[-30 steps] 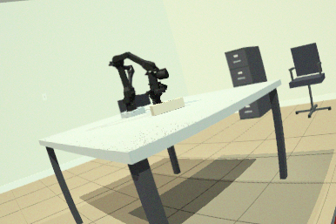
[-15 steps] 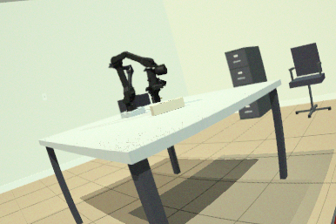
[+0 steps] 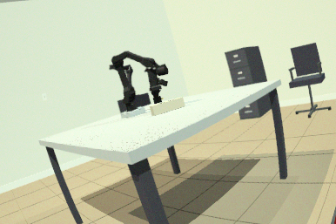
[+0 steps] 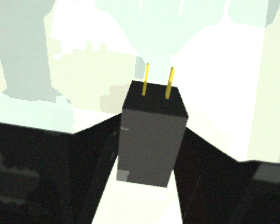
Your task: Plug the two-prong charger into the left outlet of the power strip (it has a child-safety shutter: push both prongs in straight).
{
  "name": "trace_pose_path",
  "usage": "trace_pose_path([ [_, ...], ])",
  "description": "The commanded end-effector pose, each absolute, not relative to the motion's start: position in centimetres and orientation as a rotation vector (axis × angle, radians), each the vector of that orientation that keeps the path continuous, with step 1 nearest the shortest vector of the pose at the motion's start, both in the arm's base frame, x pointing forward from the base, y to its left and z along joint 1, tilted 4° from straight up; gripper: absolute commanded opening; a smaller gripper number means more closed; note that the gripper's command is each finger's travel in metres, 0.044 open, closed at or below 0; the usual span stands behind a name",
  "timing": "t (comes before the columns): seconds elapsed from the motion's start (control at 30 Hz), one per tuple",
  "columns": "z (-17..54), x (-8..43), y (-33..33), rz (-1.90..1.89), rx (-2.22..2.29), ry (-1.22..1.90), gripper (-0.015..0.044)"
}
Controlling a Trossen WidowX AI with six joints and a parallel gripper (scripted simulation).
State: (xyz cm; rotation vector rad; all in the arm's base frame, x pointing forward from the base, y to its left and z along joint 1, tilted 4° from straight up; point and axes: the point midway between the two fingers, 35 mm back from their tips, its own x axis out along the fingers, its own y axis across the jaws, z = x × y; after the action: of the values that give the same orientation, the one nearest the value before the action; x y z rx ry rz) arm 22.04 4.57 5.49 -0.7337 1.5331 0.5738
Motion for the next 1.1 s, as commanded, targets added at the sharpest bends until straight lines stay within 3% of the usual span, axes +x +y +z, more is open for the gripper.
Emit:
trace_pose_path([
  [0.0, 5.2, 22.4, 4.6, 0.524, -0.674, 1.550, 0.0000],
  [1.07, 3.7, 24.3, 4.3, 0.126, -0.246, 1.604, 0.0000],
])
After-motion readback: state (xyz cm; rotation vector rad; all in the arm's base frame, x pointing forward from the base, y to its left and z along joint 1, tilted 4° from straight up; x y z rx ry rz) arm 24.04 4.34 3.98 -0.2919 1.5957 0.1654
